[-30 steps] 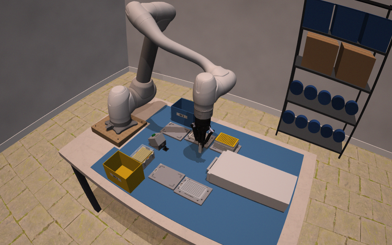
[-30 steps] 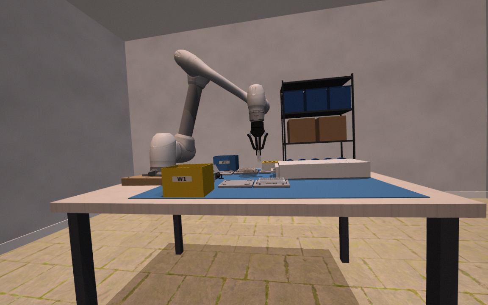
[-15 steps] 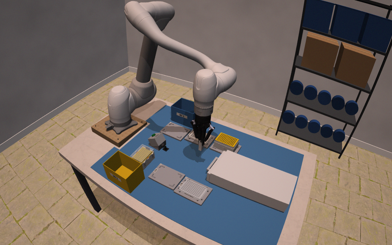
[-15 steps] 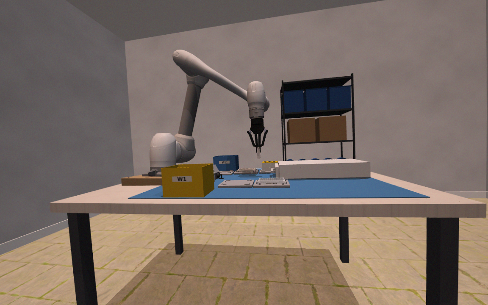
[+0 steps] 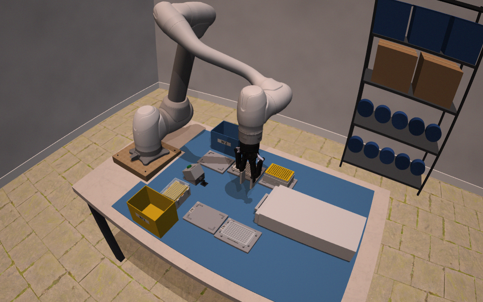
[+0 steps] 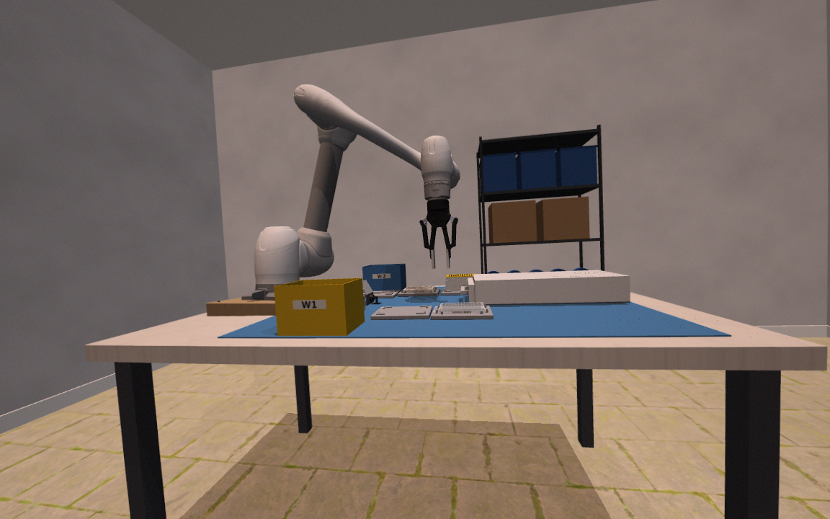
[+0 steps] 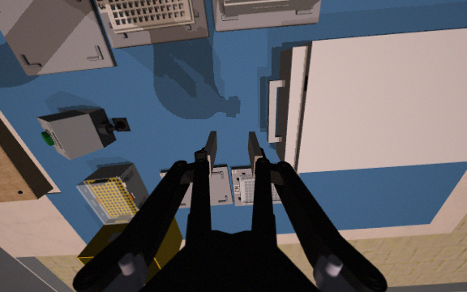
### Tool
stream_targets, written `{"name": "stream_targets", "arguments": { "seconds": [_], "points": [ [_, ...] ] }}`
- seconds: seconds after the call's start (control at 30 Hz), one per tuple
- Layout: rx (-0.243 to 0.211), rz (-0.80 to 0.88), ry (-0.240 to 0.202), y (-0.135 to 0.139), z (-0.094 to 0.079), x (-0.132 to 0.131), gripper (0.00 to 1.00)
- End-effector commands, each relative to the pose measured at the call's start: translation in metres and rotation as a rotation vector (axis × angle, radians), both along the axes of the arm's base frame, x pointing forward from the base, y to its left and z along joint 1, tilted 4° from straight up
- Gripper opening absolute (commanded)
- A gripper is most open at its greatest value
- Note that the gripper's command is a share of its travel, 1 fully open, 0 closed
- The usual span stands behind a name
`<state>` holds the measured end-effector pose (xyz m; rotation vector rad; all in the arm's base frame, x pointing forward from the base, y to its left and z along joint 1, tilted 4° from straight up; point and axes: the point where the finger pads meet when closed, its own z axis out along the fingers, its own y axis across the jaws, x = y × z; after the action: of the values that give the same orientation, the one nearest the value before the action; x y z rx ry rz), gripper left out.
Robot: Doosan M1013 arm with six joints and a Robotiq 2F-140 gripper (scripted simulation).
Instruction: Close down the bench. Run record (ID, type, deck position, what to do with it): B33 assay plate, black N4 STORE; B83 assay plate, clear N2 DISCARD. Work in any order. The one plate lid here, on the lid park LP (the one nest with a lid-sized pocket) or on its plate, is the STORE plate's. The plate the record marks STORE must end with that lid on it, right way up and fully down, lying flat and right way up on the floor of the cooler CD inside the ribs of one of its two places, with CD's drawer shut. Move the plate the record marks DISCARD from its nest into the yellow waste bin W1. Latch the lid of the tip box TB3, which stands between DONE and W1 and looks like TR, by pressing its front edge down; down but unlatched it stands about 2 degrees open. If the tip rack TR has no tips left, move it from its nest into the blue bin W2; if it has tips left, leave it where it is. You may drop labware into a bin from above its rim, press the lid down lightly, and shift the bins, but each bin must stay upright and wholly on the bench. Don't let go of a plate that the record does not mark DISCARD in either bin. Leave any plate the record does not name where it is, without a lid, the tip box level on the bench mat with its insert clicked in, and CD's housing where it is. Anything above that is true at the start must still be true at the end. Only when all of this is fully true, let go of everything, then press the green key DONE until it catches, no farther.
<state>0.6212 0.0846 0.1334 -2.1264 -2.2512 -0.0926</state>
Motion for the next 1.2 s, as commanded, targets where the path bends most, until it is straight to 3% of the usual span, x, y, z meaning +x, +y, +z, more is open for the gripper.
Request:
{"name": "stream_targets", "arguments": {
  "seconds": [0.0, 1.17],
  "points": [
    [-0.001, -0.137, 0.01, -0.014, 0.0, 0.008, 0.66],
    [0.009, -1.168, 0.085, -0.123, 0.003, 0.068, 0.66]
  ]
}}
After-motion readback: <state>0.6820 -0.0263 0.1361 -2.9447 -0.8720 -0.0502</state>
